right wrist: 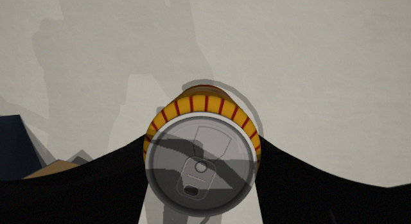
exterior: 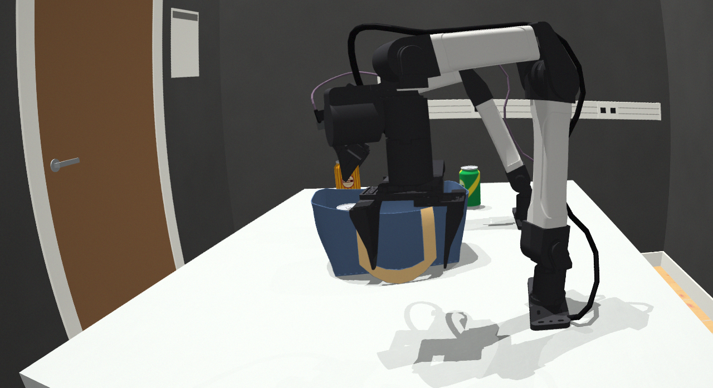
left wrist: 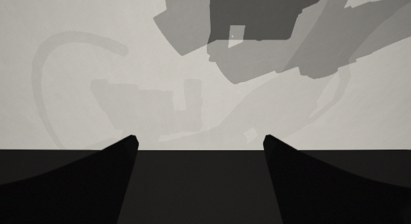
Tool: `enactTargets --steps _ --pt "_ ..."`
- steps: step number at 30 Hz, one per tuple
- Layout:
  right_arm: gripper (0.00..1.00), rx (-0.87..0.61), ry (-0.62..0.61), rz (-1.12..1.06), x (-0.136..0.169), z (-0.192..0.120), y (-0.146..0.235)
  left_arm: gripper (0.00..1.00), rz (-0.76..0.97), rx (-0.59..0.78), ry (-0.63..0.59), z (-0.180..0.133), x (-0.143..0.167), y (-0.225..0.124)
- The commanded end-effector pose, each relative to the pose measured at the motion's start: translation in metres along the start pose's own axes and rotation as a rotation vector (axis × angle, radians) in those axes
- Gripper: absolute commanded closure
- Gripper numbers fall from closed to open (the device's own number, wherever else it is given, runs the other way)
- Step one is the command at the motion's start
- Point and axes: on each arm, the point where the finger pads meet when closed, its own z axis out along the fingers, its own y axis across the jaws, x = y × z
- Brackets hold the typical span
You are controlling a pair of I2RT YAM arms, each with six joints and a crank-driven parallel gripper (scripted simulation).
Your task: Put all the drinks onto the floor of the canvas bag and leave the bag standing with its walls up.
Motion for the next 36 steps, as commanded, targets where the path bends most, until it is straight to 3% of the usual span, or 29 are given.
enactTargets --steps 1,14,16,21,25,26,36 --pt "0.26 0.012 -0.160 -0.003 -0.053 -0.040 -0.001 0.00 -0.011 -0.018 0.002 -0.007 0.003 0.005" --pt "0.26 0.012 -0.183 -0.002 -0.055 -0.039 -0.001 0.00 -0.011 -0.018 0.002 -0.007 0.003 0.005" --pt "0.26 0.010 -0.133 0.000 -0.031 -0.026 0.000 0.00 -0.011 -0.018 0.002 -0.007 0.003 0.005" --pt "0.26 0.012 -0.184 -0.002 -0.051 -0.038 0.000 0.00 -0.011 -0.018 0.002 -0.007 0.003 0.005" --pt "0.26 0.012 -0.182 -0.002 -0.051 -0.037 0.000 0.00 -0.011 -0.018 0.002 -0.007 0.003 0.005" --pt "0.26 0.010 -0.133 0.000 -0.041 -0.042 0.001 0.00 -0.011 -0.018 0.002 -0.007 0.003 0.005" --pt "0.26 0.010 -0.149 0.001 -0.061 -0.057 0.000 0.00 -0.011 -0.018 0.002 -0.007 0.003 0.005"
